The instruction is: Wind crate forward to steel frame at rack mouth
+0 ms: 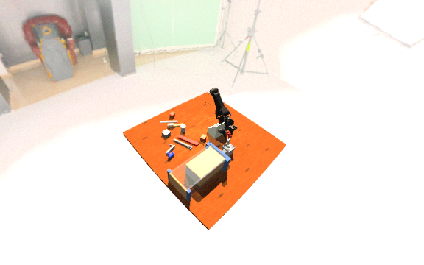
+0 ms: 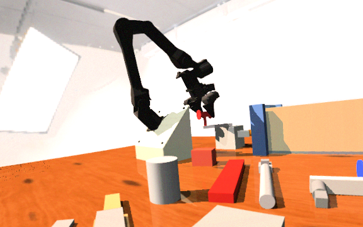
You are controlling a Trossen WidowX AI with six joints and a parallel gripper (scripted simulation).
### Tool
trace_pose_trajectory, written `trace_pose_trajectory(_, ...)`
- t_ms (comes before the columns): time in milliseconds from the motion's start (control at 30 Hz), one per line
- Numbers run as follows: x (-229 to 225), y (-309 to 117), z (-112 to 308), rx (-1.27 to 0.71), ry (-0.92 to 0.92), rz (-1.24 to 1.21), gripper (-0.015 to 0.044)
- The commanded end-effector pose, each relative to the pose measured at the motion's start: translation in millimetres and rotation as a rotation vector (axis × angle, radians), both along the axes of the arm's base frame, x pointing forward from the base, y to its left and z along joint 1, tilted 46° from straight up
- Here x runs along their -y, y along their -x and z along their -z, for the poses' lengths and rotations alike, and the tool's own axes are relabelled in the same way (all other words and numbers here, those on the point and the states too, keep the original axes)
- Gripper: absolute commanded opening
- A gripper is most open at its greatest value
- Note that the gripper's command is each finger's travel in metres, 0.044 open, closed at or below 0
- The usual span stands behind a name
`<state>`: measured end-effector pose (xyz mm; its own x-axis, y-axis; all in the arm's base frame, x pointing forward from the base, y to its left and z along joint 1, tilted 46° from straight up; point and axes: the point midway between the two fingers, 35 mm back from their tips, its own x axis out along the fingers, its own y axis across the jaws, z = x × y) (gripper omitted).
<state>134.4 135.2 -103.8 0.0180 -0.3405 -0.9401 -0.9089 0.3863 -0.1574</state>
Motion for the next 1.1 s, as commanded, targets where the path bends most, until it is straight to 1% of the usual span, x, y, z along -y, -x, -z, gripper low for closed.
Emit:
trace_pose_trajectory(0,0.8,-0.2,-0.2,0.002,0.004,-0.001,0.042)
trace_pose_trajectory(33,0.8,-0.2,-0.2,0.002,0.004,-0.001,0.044)
trace_pose_trajectory(167,-8.3,-2.7,-7.7,0.002,0.003,-0.001,0.044)
trace_pose_trajectory(367,-43.7,-8.2,-45.4,-0.001,-0.001,0.0,0.044)
trace_pose_trajectory(500,-45.7,-7.7,-49.3,-0.001,-0.001,0.0,0.044)
trace_pose_trajectory(567,-49.4,-4.9,-60.4,-0.002,-0.001,0.0,0.044)
trace_pose_trajectory(733,-58.6,8.2,-103.5,-0.003,0.001,0.0,0.044)
trace_pose_trajectory(800,-58.8,8.9,-105.5,-0.004,0.001,0.0,0.044)
trace_pose_trajectory(833,-59.9,3.6,-96.4,0.001,-0.001,-0.007,0.044)
trace_pose_trajectory(867,-62.9,1.0,-96.0,-0.002,0.008,-0.005,0.044)
trace_pose_trajectory(1067,-94.3,-28.7,-84.9,-0.035,0.121,0.018,0.044)
